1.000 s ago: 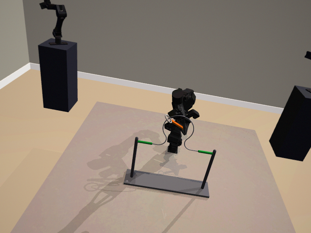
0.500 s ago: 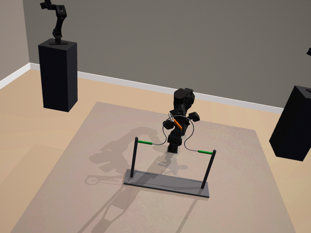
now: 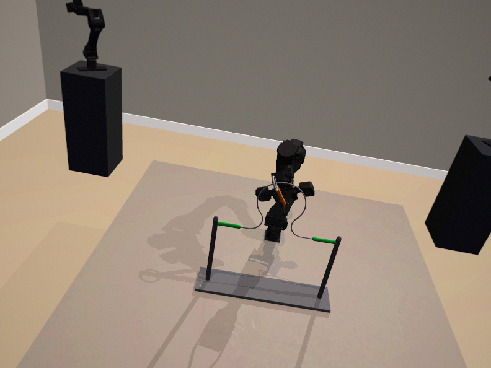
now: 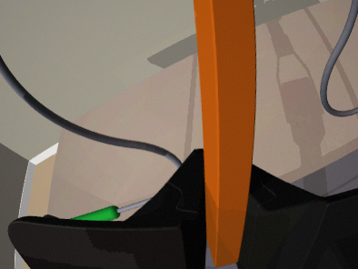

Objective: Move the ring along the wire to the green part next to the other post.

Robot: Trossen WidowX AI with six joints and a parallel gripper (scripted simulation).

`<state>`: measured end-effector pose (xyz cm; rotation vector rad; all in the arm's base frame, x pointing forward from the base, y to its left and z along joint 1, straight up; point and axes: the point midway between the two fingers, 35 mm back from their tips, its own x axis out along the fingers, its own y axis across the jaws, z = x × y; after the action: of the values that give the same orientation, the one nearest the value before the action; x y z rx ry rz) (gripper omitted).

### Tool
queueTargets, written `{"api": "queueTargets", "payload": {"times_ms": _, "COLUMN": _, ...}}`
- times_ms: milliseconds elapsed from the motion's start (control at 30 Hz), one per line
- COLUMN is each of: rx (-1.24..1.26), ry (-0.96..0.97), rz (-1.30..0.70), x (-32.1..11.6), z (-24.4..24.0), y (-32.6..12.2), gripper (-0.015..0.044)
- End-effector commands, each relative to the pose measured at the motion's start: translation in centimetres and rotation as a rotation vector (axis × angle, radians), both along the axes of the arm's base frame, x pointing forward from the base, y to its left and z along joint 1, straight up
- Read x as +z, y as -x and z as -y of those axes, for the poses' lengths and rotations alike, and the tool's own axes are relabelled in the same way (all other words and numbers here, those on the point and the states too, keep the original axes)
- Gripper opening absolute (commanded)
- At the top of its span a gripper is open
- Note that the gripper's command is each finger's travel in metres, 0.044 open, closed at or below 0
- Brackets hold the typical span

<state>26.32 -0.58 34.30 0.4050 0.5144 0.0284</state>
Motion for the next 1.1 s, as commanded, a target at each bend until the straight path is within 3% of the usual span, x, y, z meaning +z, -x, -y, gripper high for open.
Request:
{"api": "queueTargets", "payload": {"times_ms": 0, "rx": -0.002, "ry": 0.061, "rz": 0.002, "x": -0.1, "z": 0.3, "y": 0.0, "gripper": -0.015}}
{"api": "queueTargets", "payload": {"times_ms": 1067, "rx": -0.01, "ry": 0.486, "rz": 0.024, "x": -0.5, "z": 2.0, "y": 0.0, "gripper": -0.015}}
